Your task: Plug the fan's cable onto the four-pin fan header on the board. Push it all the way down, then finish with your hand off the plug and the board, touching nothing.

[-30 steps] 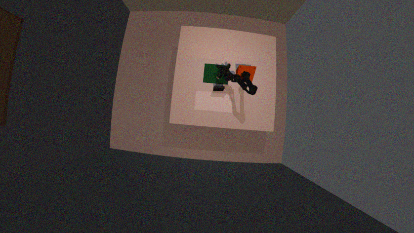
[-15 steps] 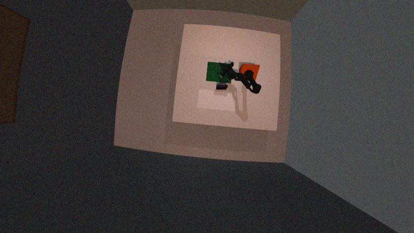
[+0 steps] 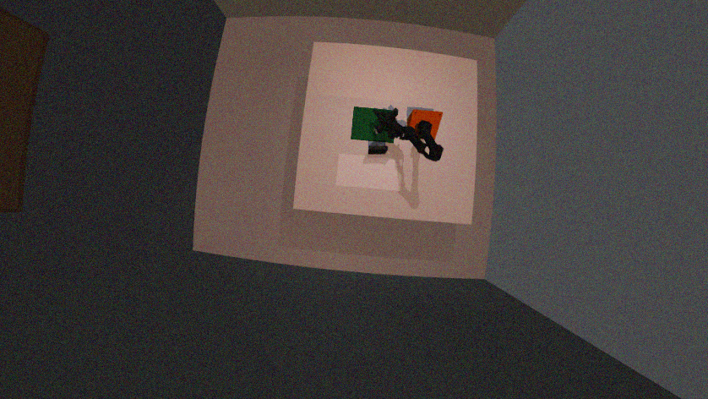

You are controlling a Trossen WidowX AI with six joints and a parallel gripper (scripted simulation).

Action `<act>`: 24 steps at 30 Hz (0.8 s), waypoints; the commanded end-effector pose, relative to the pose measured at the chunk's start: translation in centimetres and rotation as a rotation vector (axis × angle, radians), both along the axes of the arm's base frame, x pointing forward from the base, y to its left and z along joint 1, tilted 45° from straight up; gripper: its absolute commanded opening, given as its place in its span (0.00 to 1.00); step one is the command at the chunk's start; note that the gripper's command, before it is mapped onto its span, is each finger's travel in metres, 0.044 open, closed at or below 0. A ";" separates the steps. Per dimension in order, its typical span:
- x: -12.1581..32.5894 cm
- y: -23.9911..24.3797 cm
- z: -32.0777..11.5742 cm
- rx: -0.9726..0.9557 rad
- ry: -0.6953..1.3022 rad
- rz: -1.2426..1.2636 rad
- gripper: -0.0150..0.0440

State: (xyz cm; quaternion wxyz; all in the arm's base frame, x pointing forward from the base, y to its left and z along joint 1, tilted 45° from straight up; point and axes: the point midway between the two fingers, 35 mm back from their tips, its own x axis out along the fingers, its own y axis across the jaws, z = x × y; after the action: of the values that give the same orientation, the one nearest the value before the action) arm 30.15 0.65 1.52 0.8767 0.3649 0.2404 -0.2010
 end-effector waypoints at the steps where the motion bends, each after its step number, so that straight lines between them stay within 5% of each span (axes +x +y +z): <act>1: -0.2 0.3 -0.2 0.000 -0.001 -0.004 0.25; 24: -0.6 1.7 -1.5 0.001 0.000 -0.004 0.25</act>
State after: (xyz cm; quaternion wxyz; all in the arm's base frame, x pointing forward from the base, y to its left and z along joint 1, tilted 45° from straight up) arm 29.56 2.20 0.23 0.8764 0.3651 0.2412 -0.2013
